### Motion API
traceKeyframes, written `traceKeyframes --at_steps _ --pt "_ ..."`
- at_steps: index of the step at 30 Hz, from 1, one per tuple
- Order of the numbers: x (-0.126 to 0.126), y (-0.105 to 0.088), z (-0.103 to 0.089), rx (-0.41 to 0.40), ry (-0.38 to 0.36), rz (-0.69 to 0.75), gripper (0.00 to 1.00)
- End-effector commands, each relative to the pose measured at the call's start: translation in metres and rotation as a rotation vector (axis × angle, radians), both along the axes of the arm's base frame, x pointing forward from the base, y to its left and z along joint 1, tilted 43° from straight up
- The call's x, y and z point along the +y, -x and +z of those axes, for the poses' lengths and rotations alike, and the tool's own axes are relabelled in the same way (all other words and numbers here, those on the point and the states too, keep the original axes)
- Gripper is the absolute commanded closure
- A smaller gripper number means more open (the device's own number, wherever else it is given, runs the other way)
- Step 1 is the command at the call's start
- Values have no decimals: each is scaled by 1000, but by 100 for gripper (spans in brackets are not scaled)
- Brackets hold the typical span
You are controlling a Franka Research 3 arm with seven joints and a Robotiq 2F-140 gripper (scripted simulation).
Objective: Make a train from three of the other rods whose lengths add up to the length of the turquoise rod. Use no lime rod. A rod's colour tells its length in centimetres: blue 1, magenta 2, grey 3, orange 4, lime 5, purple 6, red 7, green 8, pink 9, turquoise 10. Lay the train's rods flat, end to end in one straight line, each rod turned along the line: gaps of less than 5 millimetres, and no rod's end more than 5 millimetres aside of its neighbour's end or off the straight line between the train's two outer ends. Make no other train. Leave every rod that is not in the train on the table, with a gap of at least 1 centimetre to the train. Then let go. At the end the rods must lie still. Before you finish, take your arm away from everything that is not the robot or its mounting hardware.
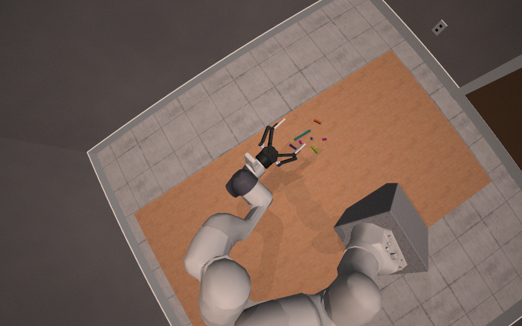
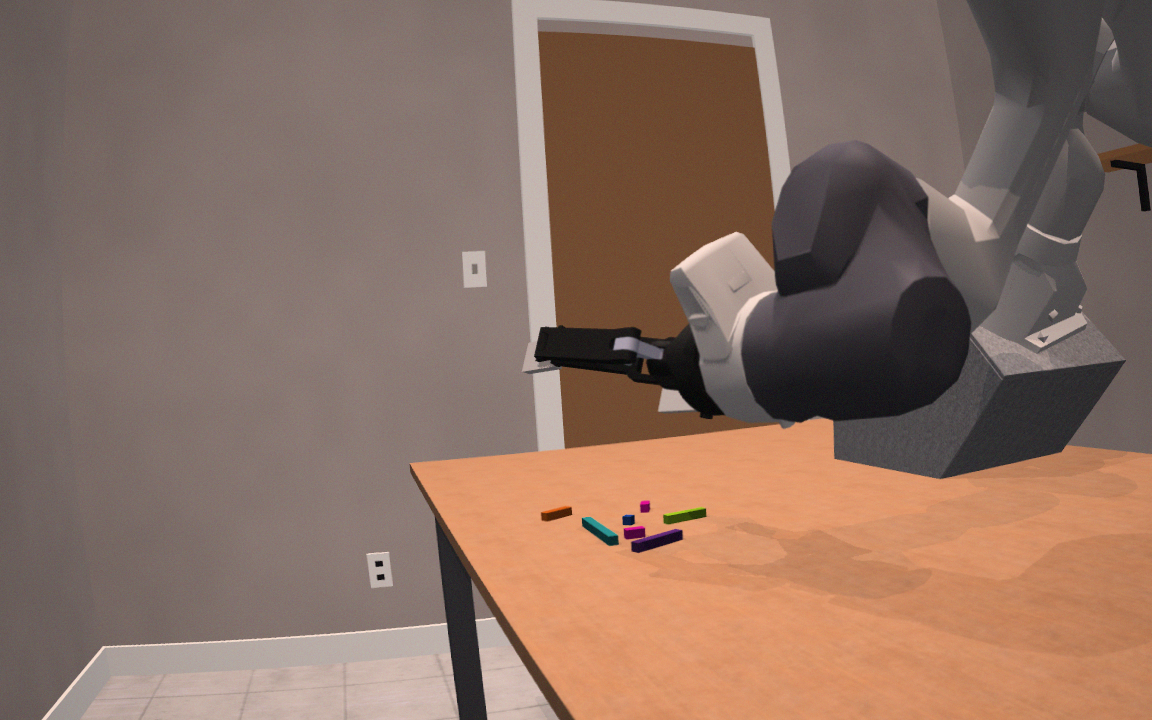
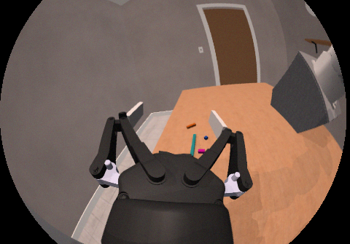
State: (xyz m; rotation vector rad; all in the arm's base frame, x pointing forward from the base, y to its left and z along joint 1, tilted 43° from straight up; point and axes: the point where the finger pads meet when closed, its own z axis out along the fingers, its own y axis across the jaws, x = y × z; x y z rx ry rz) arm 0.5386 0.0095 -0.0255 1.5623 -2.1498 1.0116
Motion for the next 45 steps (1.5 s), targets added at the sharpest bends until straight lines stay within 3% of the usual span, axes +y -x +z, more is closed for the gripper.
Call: traceKeyframes --at_steps 1,3,7,8,10,11,14,15,19,20,24,25,30,31,36,37,42,43,45 --pt "-8 -12 26 71 11 26 0" --pt "-11 -17 36 91 10 28 0" --pt "-11 -17 36 91 10 28 0" --pt "-14 -21 47 114 6 32 0" --pt "-14 -21 47 114 6 32 0" --pt "-18 -26 59 140 0 36 0" --pt "-18 -26 59 140 0 36 0" --pt "-22 -30 73 170 -8 42 0" --pt "-22 -30 73 170 -8 42 0" --pt "-26 -34 88 202 -20 50 0" --pt "-26 -34 88 202 -20 50 0" --pt "-29 -38 105 238 -37 61 0" --pt "-29 -38 105 238 -37 61 0" --pt "-33 -41 122 276 -58 76 0" --pt "-33 -41 122 276 -58 76 0" --pt "-37 -44 141 315 -85 95 0" --pt "-37 -44 141 315 -85 95 0" --pt "-40 -46 161 356 -117 120 0" --pt "-40 -46 161 356 -117 120 0"
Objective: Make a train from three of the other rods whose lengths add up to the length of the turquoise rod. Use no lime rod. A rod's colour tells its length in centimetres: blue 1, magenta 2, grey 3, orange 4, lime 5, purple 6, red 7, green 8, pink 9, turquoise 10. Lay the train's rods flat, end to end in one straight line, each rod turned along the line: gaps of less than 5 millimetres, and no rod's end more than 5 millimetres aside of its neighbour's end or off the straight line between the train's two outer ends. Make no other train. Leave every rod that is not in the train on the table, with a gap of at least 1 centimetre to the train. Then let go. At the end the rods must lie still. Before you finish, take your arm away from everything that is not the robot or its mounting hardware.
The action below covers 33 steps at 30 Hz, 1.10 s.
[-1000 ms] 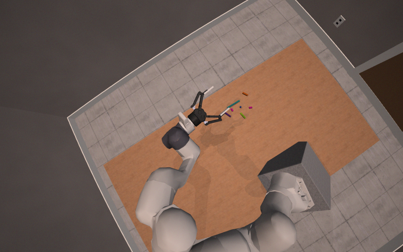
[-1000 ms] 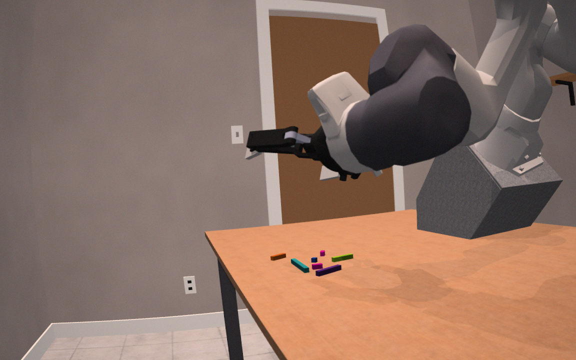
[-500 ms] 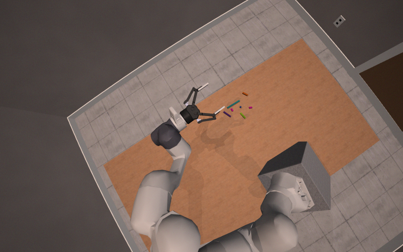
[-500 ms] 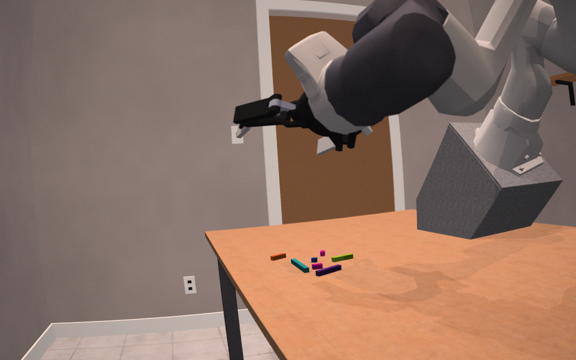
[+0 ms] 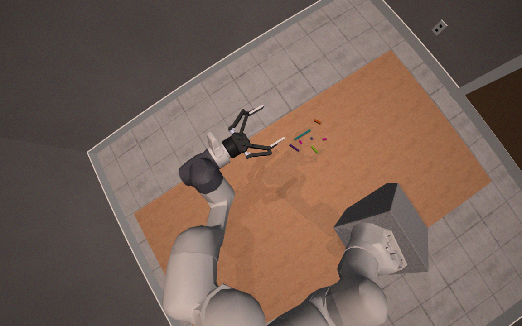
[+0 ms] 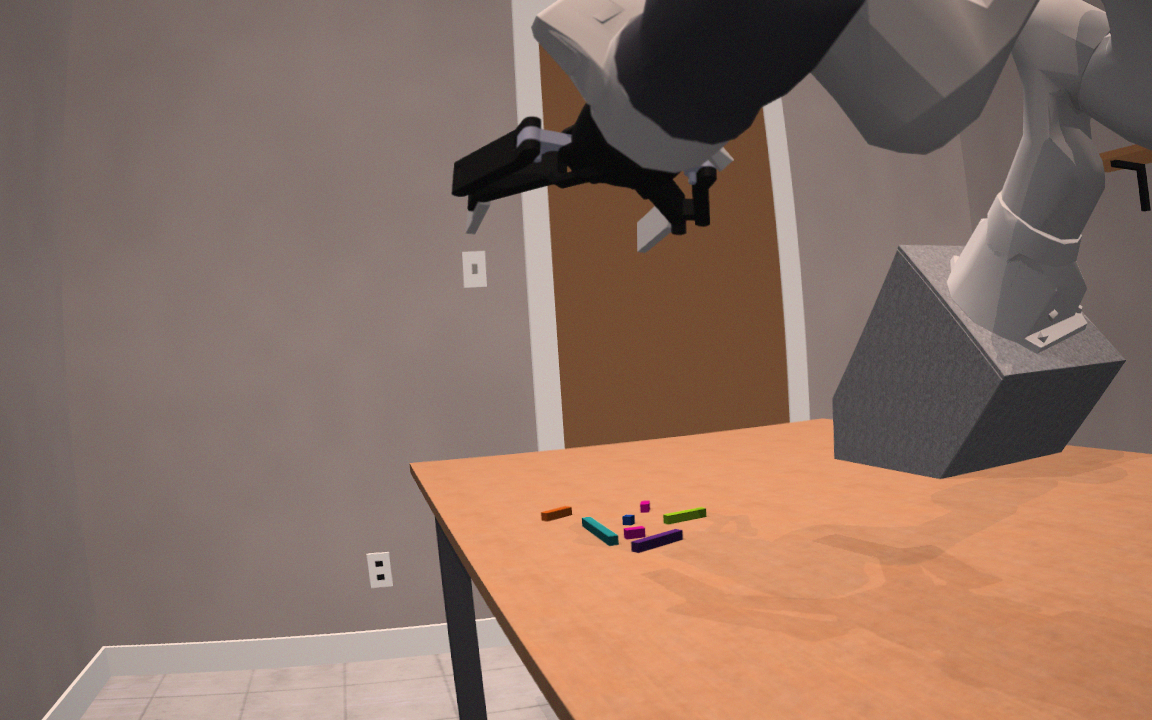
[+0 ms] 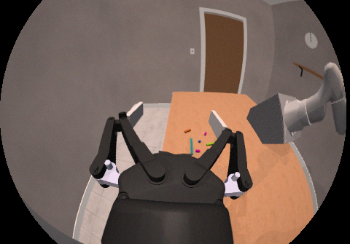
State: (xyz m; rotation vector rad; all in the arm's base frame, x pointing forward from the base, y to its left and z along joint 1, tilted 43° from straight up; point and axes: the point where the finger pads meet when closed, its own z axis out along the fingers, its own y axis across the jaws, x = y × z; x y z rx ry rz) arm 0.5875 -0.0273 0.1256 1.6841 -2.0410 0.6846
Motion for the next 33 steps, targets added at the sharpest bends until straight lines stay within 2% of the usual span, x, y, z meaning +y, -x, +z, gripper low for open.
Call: traceKeyframes --at_steps 1,4,5,33 --pt "-3 3 10 107 -18 86 0" --pt "-3 3 10 107 -18 86 0" --pt "-5 2 31 147 -58 115 0" --pt "-5 2 31 147 -58 115 0"
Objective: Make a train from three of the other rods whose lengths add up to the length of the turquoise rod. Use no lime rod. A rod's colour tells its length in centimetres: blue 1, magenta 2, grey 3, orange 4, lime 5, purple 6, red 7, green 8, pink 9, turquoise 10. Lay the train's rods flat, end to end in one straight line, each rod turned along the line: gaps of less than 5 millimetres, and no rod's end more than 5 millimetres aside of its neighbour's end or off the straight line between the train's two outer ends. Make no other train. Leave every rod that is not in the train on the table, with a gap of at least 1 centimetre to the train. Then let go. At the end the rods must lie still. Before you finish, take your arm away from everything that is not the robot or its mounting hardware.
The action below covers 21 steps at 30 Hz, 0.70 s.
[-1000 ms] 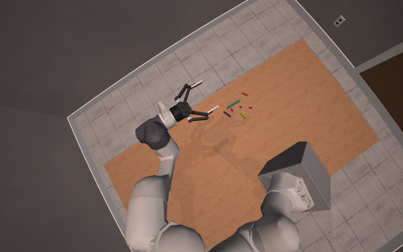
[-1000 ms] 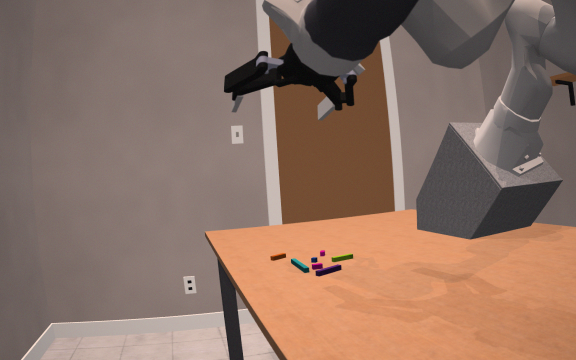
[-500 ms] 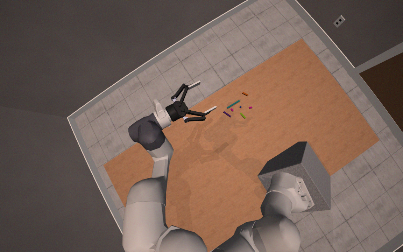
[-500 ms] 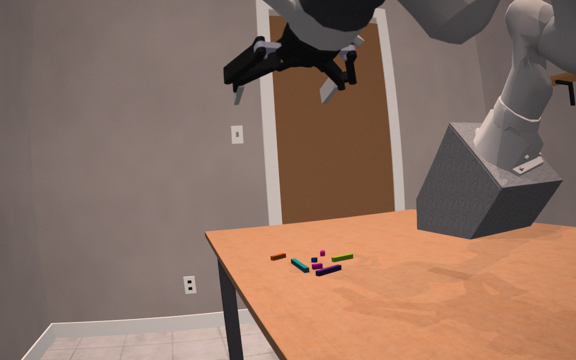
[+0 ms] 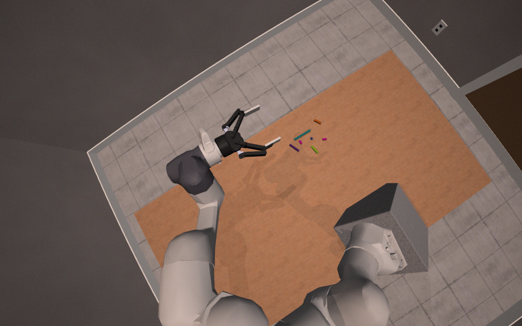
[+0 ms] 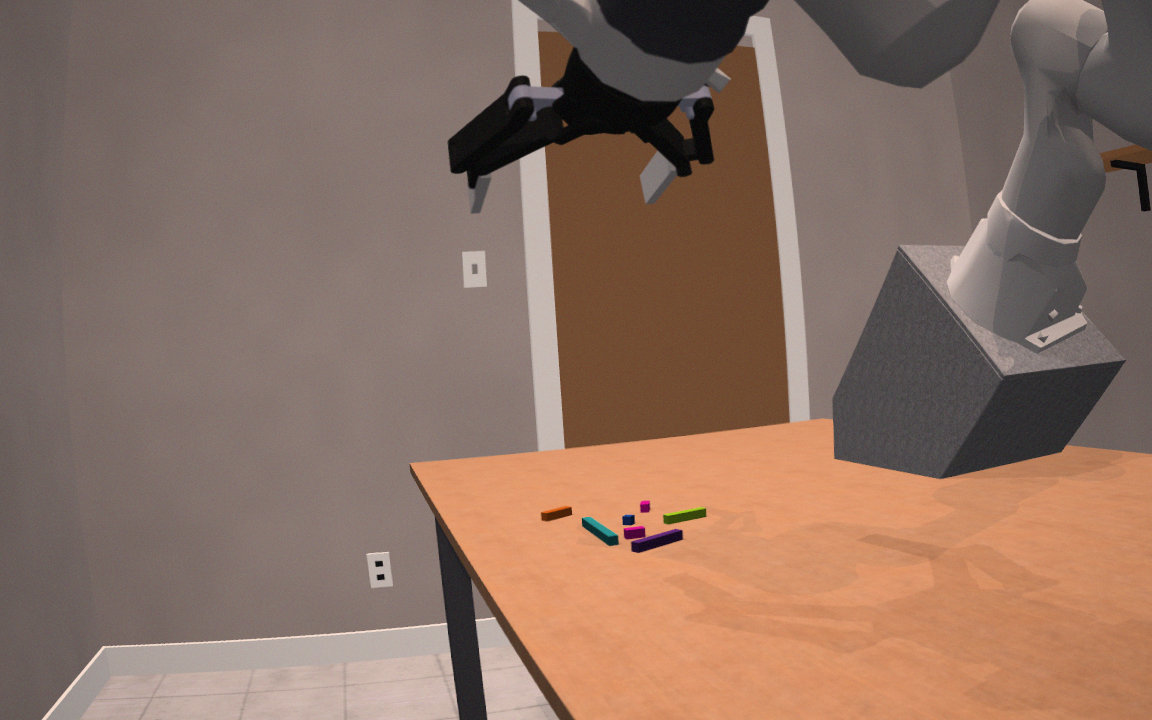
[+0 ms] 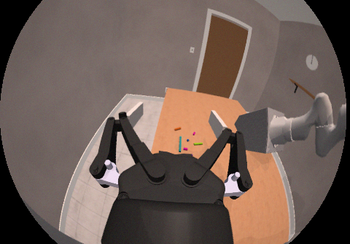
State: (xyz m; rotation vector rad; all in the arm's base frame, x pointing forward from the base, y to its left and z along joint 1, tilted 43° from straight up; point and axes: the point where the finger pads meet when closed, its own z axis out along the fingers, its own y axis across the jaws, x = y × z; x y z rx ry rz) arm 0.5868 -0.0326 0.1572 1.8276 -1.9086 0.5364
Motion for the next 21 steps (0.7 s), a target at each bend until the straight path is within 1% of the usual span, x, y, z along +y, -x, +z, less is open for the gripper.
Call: traceKeyframes --at_steps 1,2,3,21 --pt "0 1 -1 14 -2 11 0" --pt "0 1 -1 14 -2 11 0" --pt "-1 1 21 54 -48 46 0" --pt "-1 1 21 54 -48 46 0"
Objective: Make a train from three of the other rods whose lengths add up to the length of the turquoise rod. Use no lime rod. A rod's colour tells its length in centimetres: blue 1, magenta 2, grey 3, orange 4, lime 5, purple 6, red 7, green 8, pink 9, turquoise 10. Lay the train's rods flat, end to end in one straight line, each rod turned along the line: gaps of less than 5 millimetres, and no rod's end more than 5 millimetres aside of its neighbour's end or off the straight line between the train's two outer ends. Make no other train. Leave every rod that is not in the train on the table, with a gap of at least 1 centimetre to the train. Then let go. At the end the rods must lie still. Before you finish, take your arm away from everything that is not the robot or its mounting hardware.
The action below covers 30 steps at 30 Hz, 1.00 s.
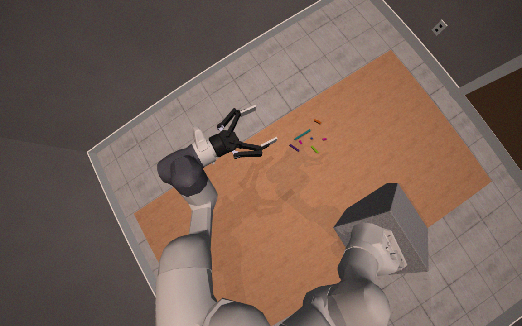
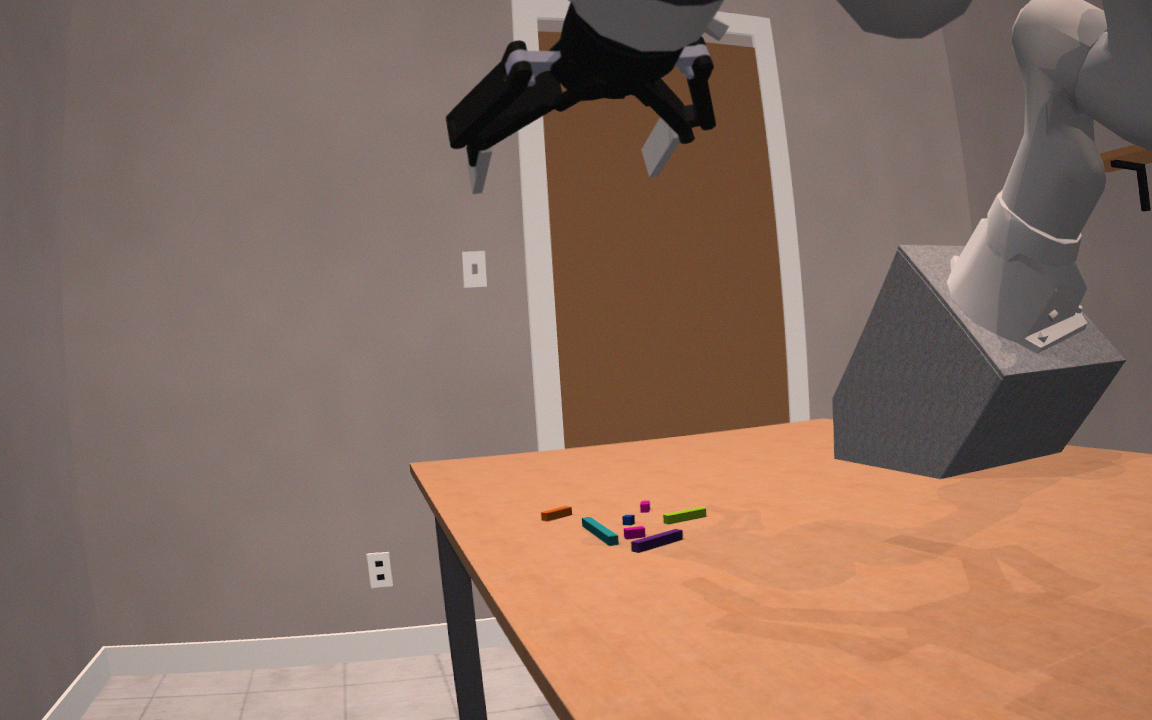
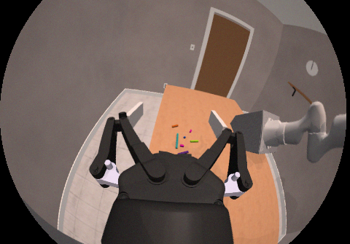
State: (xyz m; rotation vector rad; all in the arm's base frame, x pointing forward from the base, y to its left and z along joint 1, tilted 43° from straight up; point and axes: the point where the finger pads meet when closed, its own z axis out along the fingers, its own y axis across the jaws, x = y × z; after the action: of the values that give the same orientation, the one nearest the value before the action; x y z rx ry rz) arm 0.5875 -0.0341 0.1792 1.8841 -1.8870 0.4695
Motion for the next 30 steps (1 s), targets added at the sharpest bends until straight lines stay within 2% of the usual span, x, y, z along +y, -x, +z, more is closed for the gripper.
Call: traceKeyframes --at_steps 1,7,8,30 --pt "0 1 -1 17 -3 16 0" --pt "0 1 -1 17 -3 16 0" --pt "-1 1 22 55 -56 59 0" --pt "-1 1 22 55 -56 59 0"
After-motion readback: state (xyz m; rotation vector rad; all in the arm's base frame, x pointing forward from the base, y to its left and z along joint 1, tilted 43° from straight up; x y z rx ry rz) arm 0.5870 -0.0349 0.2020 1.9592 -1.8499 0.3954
